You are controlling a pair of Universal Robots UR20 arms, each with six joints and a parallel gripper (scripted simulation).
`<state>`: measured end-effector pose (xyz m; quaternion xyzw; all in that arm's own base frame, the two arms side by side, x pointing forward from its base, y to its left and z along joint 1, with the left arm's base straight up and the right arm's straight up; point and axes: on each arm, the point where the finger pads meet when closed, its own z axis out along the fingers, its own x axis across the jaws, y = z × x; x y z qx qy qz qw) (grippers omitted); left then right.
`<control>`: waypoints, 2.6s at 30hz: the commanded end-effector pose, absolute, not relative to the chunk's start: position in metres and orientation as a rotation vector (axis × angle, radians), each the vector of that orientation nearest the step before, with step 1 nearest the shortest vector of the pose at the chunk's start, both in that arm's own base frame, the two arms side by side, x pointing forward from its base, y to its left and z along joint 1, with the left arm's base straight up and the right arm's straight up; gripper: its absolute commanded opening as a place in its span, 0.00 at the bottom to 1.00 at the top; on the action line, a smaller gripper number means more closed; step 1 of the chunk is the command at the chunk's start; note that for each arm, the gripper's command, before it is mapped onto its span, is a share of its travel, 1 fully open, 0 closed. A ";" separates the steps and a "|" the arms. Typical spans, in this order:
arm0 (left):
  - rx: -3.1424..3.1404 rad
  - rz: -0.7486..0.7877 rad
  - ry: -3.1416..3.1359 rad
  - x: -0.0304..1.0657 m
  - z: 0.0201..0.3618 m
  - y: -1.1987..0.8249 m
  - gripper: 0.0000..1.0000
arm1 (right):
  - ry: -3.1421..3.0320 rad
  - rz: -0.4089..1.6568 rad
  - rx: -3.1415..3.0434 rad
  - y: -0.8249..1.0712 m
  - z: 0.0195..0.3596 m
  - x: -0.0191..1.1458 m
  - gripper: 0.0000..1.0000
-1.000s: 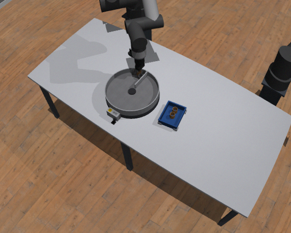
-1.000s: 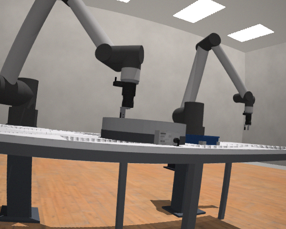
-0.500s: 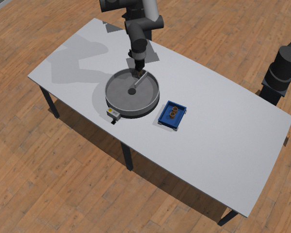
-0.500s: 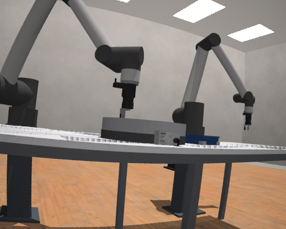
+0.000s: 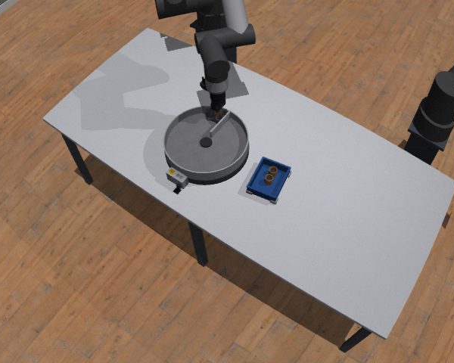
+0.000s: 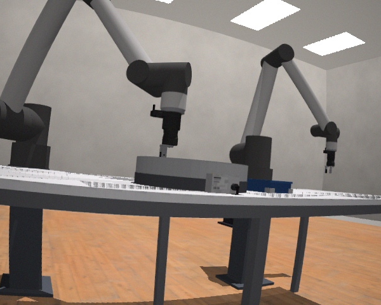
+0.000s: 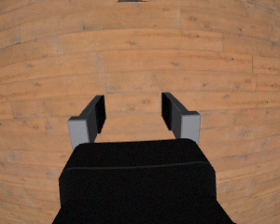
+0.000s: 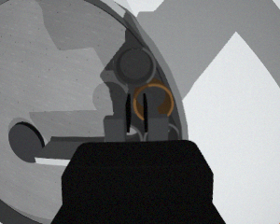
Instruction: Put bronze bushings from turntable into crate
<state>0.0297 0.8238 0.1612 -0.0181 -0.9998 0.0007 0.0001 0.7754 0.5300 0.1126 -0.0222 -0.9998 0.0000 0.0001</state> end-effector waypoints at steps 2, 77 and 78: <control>-0.057 0.000 -3.141 0.030 0.162 0.824 1.00 | -3.141 -0.001 -0.070 0.530 0.113 0.776 0.36; -0.057 0.000 -3.141 0.030 0.162 0.824 1.00 | -3.141 -0.001 -0.070 0.530 0.089 0.776 0.36; -0.057 0.000 -3.141 0.030 0.162 0.824 1.00 | -3.141 -0.001 -0.070 0.530 0.089 0.776 0.36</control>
